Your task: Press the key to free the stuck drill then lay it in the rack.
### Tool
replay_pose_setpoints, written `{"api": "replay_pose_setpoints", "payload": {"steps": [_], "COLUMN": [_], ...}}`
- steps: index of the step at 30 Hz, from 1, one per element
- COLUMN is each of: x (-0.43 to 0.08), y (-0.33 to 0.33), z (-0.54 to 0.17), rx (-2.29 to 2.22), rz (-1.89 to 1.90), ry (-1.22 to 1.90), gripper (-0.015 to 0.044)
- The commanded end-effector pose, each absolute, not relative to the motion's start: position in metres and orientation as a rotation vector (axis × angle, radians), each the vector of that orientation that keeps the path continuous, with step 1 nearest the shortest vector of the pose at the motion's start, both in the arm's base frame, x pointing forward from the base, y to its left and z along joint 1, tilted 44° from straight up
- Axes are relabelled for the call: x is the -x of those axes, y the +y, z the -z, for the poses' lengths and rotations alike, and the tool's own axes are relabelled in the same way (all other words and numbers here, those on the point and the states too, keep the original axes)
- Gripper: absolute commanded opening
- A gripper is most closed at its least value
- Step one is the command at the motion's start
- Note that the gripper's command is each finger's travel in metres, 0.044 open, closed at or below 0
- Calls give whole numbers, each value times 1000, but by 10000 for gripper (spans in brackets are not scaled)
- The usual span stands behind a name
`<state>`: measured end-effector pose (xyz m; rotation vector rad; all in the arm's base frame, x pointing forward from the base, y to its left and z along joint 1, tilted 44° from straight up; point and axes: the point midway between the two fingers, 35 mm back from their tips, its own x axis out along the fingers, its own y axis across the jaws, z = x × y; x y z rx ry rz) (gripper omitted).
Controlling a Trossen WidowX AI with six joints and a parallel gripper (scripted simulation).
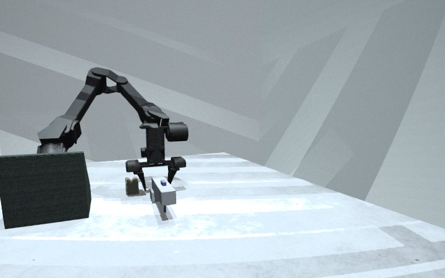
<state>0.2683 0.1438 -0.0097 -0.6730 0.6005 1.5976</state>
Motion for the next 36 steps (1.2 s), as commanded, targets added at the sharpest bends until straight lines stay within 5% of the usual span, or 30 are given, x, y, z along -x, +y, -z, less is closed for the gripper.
{"api": "replay_pose_setpoints", "payload": {"steps": [1,10,36], "x": [-269,-269,-267], "y": [144,144,157], "z": [9,9,-3], "rx": [674,674,661], "rz": [-1597,-1597,-1600], "ry": [599,599,604], "gripper": [256,20,0]}}
